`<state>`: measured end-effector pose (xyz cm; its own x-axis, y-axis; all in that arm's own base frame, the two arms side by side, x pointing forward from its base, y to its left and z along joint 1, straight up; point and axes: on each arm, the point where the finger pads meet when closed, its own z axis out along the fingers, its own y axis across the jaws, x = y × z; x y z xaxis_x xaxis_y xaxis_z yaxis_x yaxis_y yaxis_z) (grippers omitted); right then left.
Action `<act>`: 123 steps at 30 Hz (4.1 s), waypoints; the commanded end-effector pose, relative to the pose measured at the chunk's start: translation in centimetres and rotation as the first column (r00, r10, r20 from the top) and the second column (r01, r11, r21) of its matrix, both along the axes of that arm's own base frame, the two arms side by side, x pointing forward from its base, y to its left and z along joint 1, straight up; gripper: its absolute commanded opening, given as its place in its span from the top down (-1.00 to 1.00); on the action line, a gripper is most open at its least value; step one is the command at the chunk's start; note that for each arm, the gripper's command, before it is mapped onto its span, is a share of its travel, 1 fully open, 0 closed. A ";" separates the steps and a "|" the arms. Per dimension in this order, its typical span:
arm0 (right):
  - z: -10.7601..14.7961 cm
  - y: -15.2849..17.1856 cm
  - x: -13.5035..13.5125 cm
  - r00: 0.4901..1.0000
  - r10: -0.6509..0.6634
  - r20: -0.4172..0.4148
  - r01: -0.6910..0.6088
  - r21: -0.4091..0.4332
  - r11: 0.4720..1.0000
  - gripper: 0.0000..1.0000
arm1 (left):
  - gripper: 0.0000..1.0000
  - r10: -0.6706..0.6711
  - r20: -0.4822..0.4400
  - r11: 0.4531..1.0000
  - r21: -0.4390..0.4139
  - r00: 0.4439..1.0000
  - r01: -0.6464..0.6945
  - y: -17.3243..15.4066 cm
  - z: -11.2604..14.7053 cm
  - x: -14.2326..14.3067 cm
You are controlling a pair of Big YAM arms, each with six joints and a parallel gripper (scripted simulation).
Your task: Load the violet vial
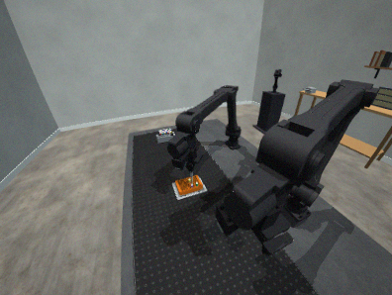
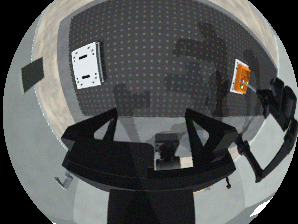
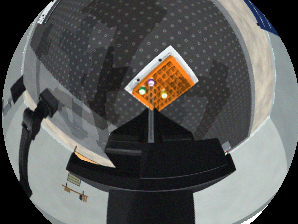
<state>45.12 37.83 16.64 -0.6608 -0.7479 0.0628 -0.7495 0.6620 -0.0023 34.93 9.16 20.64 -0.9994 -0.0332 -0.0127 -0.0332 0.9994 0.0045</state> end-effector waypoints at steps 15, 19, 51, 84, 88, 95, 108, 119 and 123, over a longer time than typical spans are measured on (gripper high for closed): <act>-0.2 -0.1 0.8 1.000 0.000 0.012 0.000 0.014 1.000 0.85 | -1.00 -0.020 -0.026 1.000 -0.010 0.999 0.019 -0.4 -0.8 -0.1; 0.0 -0.1 0.8 1.000 0.000 0.012 0.000 0.014 1.000 0.85 | -1.00 -0.020 -0.026 1.000 -0.010 0.999 0.019 -0.4 -0.8 -0.1; -0.1 -0.2 0.7 1.000 0.000 0.011 0.000 0.013 1.000 0.85 | -1.00 -0.020 -0.026 1.000 -0.010 0.999 0.019 -0.4 -0.8 -0.1; 4.9 0.3 1.3 0.998 -0.002 0.060 -0.001 0.054 0.999 0.85 | -1.00 -0.020 -0.026 1.000 -0.010 0.999 0.019 -0.4 -0.8 -0.1; 4.9 0.3 1.3 0.998 -0.002 0.060 -0.001 0.054 0.999 0.85 | -1.00 -0.020 -0.026 1.000 -0.010 0.999 0.019 -0.4 -0.8 -0.1; 4.9 0.3 1.3 0.998 -0.002 0.060 -0.001 0.054 0.999 0.85 | -1.00 -0.020 -0.026 1.000 -0.010 0.999 0.019 -0.4 -0.8 -0.1; 4.9 0.3 1.3 0.998 -0.002 0.060 -0.001 0.054 0.999 0.85 | -1.00 -0.020 -0.026 1.000 -0.010 0.999 0.019 -0.4 -0.8 -0.1; 4.9 0.3 1.3 0.998 -0.002 0.060 -0.001 0.054 0.999 0.85 | -1.00 -0.020 -0.026 1.000 -0.010 0.999 0.019 -0.4 -0.8 -0.1; 4.8 -0.3 1.3 0.995 -0.077 0.056 0.074 0.051 0.996 0.85 | -1.00 -0.020 -0.026 1.000 -0.010 0.999 0.019 -0.4 -0.8 -0.1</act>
<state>45.01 37.71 16.99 -0.6682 -0.7405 0.0715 -0.7425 0.6699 -0.0010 34.93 9.16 20.64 -0.9994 -0.0332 -0.0127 -0.0333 0.9994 0.0045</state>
